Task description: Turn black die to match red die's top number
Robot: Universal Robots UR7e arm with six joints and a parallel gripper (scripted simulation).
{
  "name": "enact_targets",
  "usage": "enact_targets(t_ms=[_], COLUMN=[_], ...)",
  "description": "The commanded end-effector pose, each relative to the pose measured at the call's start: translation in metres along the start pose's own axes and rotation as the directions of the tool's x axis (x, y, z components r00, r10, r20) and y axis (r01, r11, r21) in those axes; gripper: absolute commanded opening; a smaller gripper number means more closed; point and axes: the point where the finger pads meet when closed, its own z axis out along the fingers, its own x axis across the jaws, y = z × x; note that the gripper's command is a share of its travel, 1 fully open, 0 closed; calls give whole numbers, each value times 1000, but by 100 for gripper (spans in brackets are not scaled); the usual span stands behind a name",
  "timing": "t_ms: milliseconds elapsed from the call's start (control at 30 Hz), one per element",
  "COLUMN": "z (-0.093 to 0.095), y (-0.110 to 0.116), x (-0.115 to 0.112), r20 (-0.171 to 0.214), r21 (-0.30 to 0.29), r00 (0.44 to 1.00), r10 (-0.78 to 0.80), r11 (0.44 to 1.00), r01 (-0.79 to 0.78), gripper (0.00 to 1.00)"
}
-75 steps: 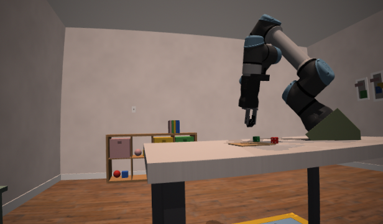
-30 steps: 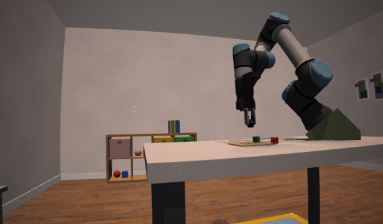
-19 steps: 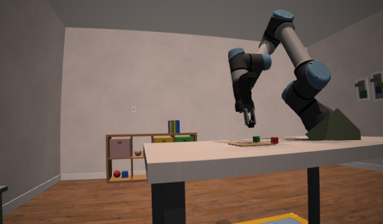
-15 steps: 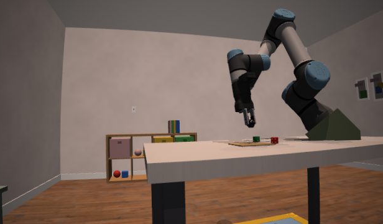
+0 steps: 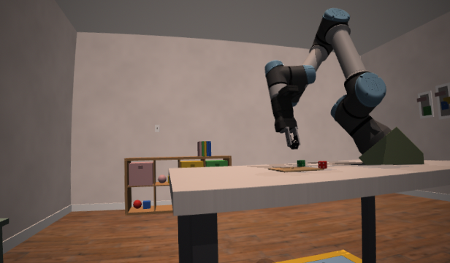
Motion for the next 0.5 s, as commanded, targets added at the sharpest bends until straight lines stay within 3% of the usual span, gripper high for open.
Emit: enact_targets(t_ms=[0,467], z=[0,3], y=[0,1], x=[0,-3], r20=[0,19], r21=[3,113], r00=[1000,1000], r10=[-1,-9], r11=[1000,994], r01=[1,7], gripper=[49,49])
